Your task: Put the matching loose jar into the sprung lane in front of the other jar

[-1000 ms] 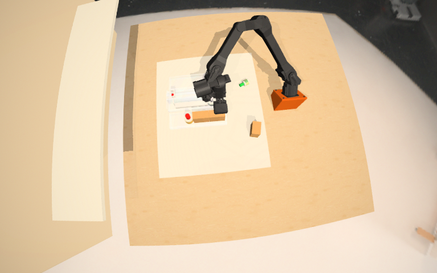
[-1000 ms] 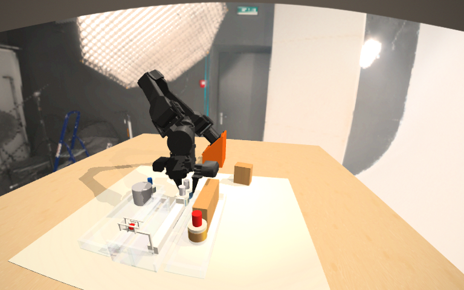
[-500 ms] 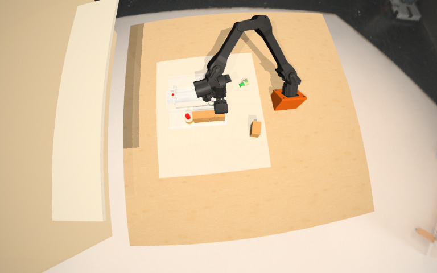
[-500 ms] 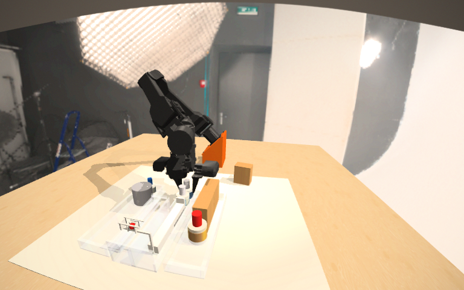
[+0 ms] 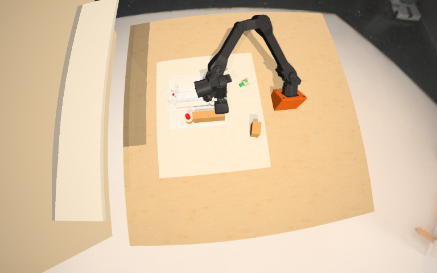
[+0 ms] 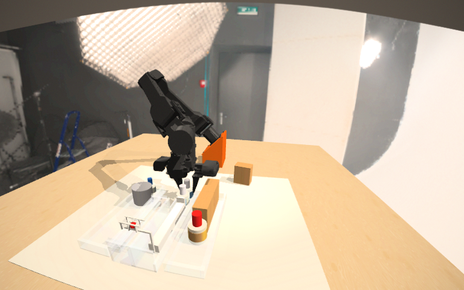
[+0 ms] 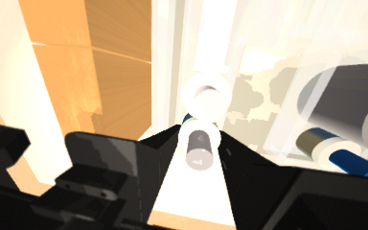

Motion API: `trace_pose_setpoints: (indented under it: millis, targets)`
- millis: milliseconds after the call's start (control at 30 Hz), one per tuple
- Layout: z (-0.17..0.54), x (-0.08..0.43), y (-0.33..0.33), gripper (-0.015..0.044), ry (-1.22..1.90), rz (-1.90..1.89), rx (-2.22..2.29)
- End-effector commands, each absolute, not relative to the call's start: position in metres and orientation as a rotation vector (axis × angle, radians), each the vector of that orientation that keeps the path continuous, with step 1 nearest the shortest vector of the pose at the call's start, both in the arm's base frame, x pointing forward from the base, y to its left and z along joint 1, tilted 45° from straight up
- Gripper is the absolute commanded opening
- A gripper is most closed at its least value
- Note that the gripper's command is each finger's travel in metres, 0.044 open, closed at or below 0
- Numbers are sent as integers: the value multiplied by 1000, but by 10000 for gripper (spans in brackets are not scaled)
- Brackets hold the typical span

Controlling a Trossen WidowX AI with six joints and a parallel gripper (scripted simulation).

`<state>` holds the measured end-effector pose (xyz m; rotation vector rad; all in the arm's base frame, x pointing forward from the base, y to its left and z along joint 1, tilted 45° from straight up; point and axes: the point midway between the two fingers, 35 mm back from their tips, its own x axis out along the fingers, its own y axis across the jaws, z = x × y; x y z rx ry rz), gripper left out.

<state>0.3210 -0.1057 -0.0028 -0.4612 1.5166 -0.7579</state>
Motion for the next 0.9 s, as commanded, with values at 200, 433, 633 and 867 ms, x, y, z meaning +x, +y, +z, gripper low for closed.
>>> trace_pose_setpoints:
  millis: [200, 433, 633, 867]
  targets:
    - [-2, 321, -106, 0, 1507, -764, -464]
    - [-3, 318, -105, 0, 1507, -764, -464]
    - [-3, 318, -105, 0, 1507, -764, -464]
    - [-3, 319, -105, 105, 1507, -764, -464]
